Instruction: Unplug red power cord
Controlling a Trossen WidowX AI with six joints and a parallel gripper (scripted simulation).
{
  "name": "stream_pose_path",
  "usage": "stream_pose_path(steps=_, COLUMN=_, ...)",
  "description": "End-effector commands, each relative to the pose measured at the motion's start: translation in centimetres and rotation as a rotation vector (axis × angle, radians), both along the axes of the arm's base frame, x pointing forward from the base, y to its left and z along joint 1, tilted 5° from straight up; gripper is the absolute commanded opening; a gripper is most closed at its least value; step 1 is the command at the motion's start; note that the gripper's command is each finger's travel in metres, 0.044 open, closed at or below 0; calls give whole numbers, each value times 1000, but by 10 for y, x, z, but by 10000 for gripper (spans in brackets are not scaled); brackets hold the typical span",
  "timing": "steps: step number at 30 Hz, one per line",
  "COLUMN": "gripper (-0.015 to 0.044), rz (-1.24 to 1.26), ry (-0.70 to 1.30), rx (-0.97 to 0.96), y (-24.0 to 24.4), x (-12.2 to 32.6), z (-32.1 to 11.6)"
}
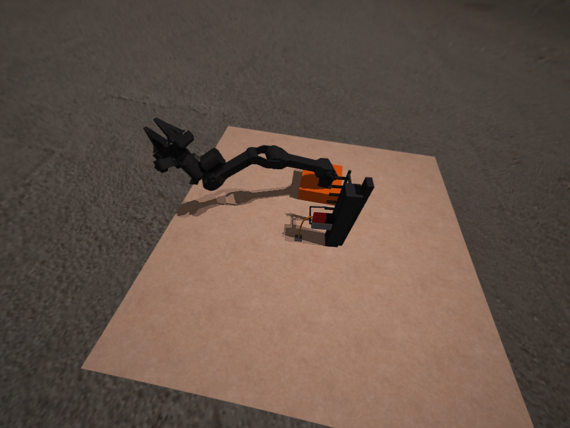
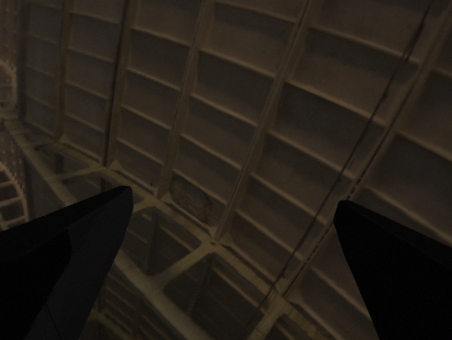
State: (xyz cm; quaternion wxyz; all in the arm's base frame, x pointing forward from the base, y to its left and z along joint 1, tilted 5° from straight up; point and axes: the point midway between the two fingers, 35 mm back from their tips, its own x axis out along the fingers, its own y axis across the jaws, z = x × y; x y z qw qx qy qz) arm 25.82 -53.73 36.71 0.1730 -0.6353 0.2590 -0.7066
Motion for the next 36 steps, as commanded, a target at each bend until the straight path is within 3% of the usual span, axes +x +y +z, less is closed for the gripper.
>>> stream_pose_path(steps=1, gripper=374, rz=12, ry=-1, rx=5, y=0, x=2, z=0)
stream_pose_path(steps=9, gripper=164, rz=515, ry=-81, rx=277, y=10, x=95, z=3)
stream_pose_path(steps=17, gripper=160, rz=950, ry=-274, rx=690, y=57, x=176, z=-24)
stream_pose_path(steps=24, gripper=160, rz=1163, ry=-531, rx=1127, y=127, x=218, z=-64)
stream_pose_path(steps=30, gripper=160, rz=1168, ry=-808, rx=1518, y=203, x=226, z=-104)
stream_pose_path(steps=36, gripper=160, rz=974, ry=-1120, rx=1863, y=286, x=205, z=-143)
